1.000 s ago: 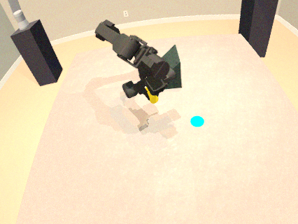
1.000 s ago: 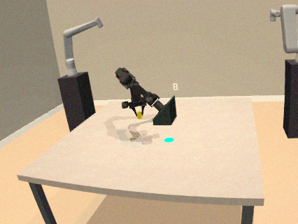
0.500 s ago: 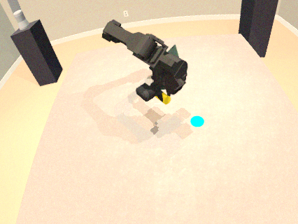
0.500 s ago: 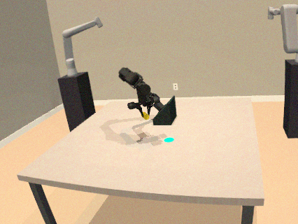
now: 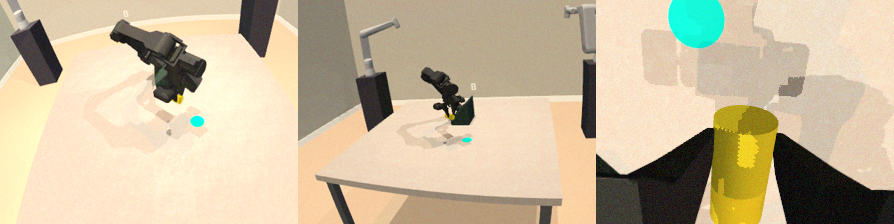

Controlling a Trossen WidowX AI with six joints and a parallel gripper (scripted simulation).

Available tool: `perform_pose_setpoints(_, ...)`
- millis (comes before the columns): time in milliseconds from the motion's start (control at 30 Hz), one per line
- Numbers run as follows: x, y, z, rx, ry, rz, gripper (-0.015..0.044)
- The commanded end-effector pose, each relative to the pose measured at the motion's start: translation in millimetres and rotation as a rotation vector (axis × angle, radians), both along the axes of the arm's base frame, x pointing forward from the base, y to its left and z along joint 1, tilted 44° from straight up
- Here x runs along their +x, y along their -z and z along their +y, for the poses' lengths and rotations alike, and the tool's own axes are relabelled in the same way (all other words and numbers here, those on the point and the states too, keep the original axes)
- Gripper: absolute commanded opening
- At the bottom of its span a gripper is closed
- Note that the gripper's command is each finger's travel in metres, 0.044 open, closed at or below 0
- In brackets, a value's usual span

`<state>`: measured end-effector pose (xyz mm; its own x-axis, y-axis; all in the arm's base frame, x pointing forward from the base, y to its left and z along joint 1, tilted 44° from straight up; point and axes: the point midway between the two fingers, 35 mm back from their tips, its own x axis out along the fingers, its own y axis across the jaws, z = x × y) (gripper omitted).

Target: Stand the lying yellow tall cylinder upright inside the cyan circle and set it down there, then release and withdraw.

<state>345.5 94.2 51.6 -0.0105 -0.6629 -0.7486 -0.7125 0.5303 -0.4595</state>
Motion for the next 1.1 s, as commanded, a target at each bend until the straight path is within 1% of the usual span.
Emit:
perform_pose_setpoints(0,1.1,7.5,8.4,0.002,-0.036,0.036,0.0105)
perform_pose_setpoints(667,0.0,56.3,52.6,-0.012,-0.243,0.226,0.0105)
perform_pose_setpoints(1067,-1.1,63.9,51.2,0.051,-0.236,0.231,0.0105)
